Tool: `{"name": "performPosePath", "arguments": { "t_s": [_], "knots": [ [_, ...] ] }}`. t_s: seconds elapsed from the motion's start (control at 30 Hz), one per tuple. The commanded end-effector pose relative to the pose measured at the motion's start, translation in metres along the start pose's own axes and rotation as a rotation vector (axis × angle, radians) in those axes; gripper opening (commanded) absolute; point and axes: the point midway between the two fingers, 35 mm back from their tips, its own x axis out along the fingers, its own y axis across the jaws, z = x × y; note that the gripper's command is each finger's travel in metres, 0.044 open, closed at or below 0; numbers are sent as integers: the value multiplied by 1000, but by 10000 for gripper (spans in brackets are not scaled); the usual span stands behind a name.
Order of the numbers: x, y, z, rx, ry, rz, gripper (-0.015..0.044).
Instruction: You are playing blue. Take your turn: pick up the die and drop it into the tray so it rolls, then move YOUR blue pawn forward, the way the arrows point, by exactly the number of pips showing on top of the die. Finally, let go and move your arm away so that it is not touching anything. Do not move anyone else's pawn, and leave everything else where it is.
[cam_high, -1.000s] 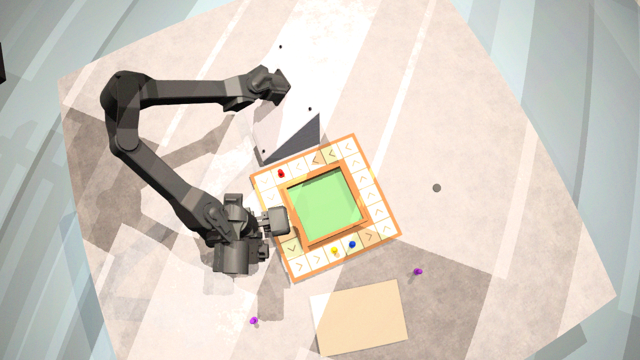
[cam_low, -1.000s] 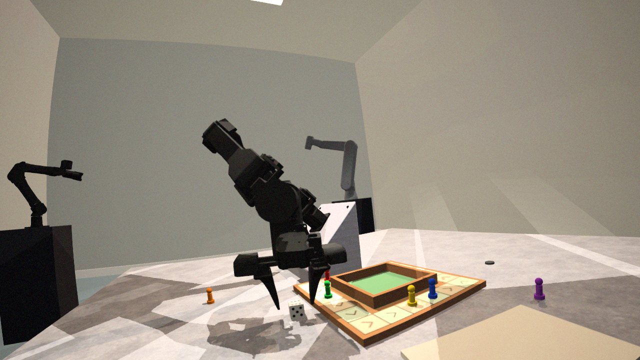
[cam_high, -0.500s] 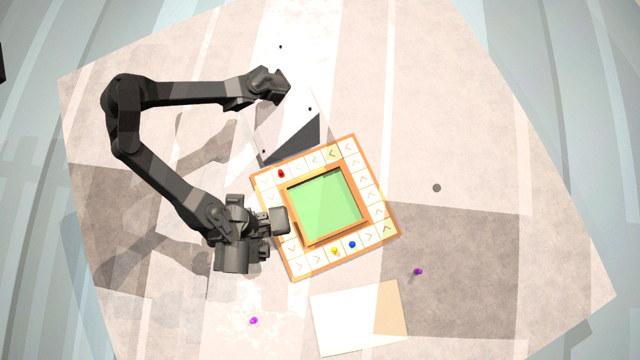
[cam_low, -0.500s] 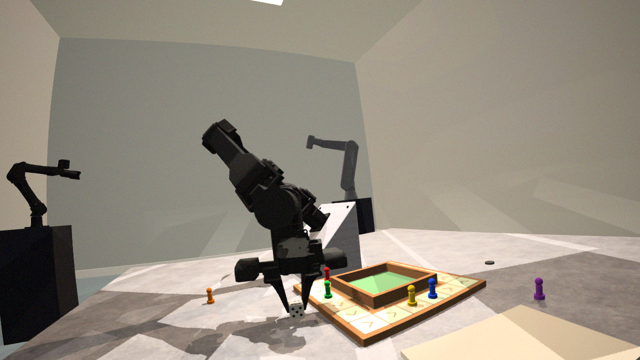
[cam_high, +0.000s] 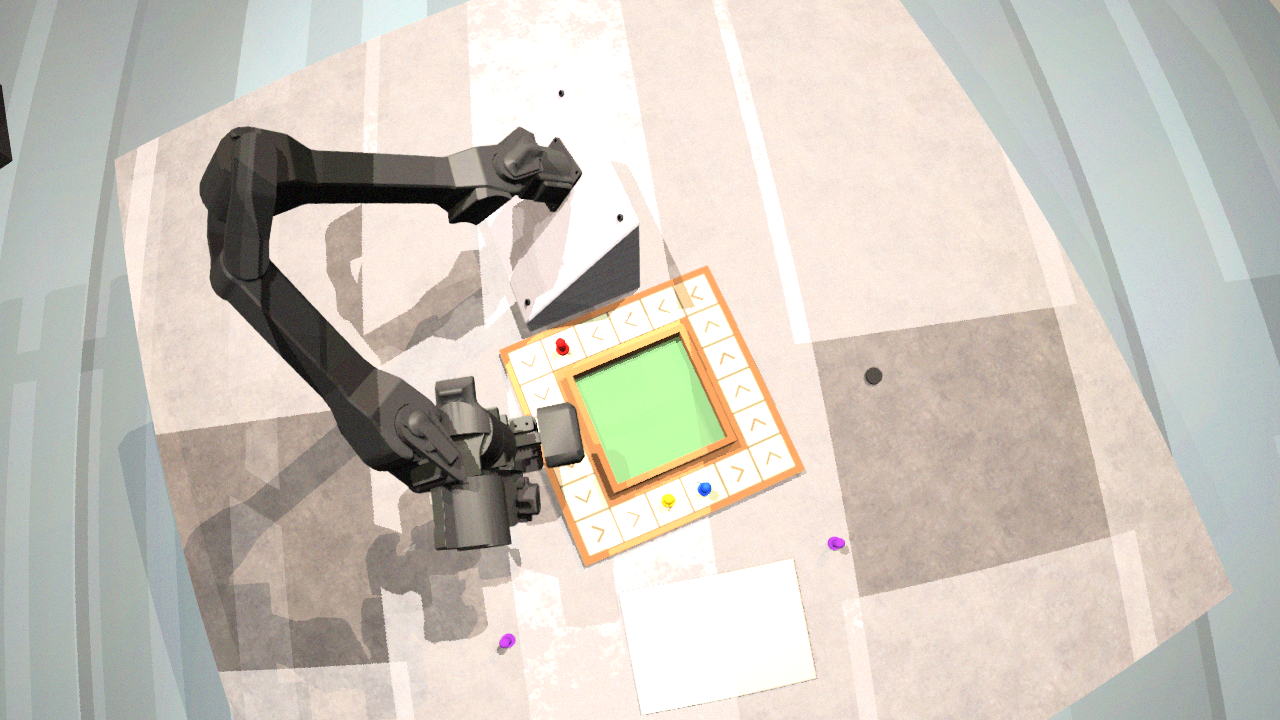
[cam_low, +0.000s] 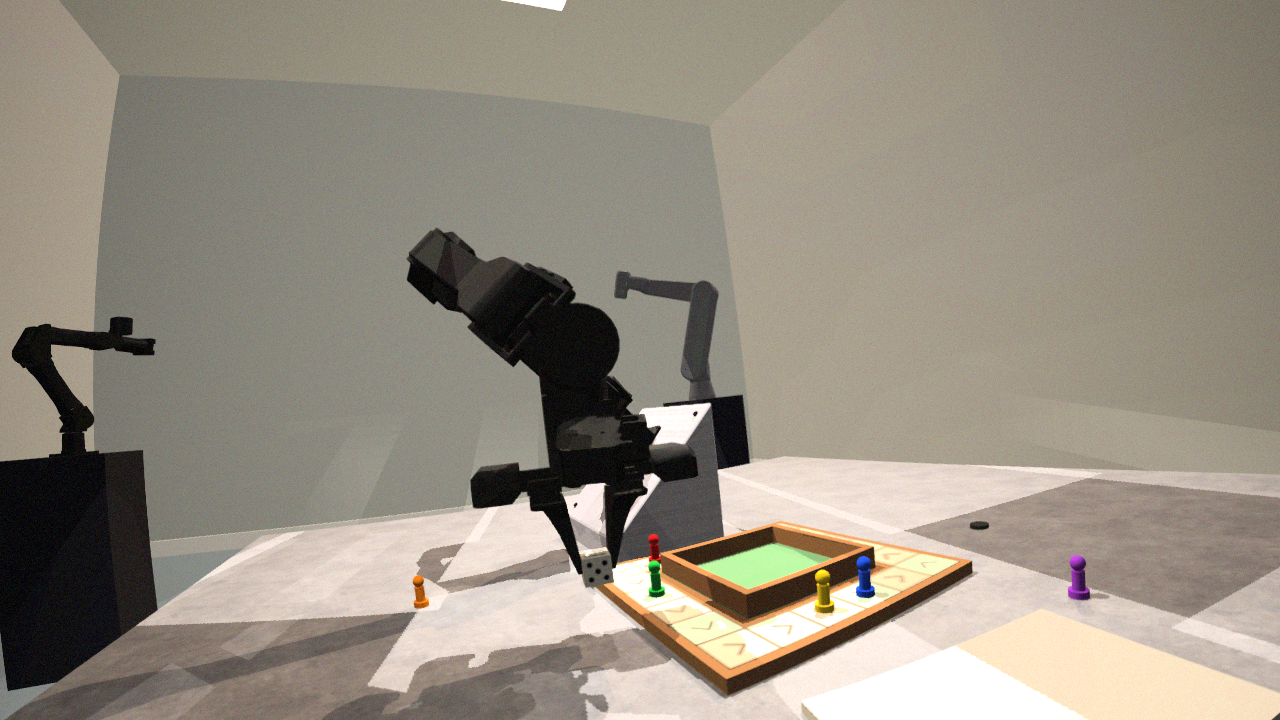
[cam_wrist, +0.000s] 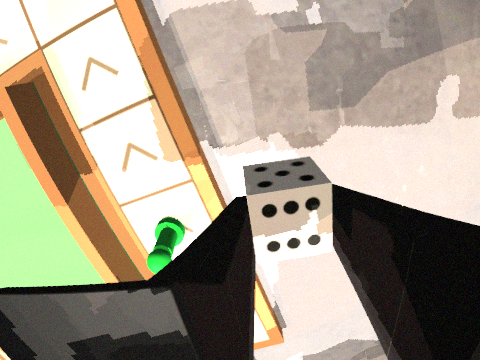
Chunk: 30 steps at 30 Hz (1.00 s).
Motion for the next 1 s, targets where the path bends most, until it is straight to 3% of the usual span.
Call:
{"name": "performPosePath", "arguments": {
  "t_s": [0.0,0.27,0.47,0.97],
  "knots": [
    [-28,1,-2,4,-1,-3,0],
    [-73,-1,-12,2,-4,-13,0],
    [-74,1,-12,-20,-4,-13,0],
    [-62,54,-5,-527,-3,-2,0]
  ]
}}
